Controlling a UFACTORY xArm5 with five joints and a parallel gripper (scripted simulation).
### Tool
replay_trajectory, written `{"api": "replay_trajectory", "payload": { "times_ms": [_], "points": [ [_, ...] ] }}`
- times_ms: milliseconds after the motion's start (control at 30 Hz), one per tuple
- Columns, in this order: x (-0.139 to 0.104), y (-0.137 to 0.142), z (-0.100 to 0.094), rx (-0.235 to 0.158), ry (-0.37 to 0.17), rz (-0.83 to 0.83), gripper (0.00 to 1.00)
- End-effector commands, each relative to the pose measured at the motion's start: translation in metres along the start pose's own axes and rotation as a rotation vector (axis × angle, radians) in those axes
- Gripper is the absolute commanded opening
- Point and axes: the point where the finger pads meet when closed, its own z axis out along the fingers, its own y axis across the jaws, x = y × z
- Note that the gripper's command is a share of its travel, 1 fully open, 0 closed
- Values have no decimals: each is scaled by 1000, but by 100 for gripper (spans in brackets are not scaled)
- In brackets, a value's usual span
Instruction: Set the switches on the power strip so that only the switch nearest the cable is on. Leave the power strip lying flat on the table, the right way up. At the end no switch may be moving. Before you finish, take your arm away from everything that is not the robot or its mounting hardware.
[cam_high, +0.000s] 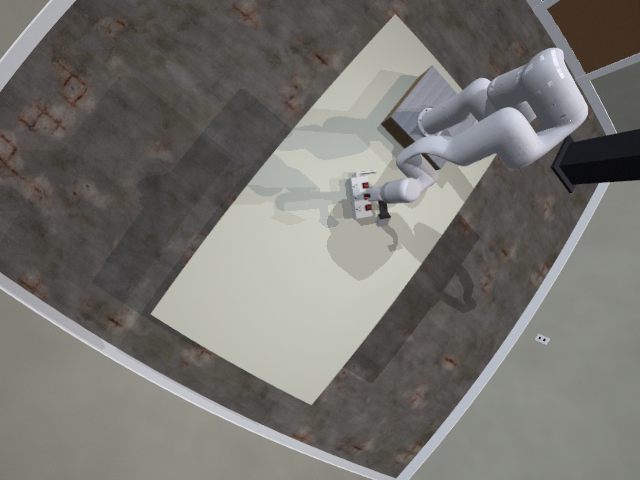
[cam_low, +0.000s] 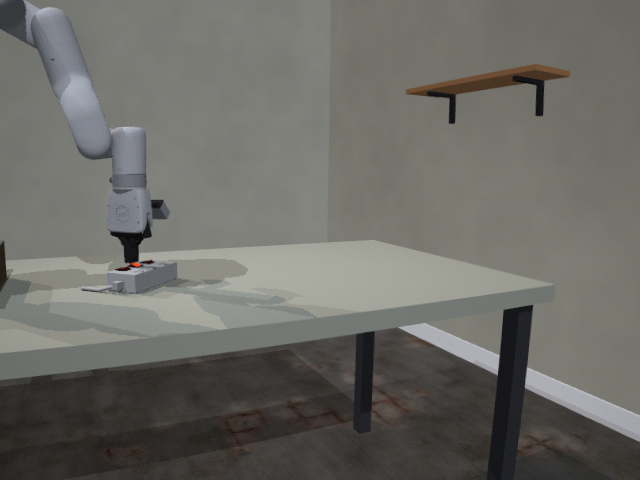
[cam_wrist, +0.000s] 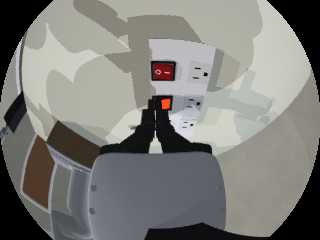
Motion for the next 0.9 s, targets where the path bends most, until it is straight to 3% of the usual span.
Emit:
{"api": "replay_trajectory", "payload": {
  "times_ms": [0,867],
  "points": [
    [1,1,1,-2,2,0,0],
    [0,1,6,-2,2,0,0]
  ]
}}
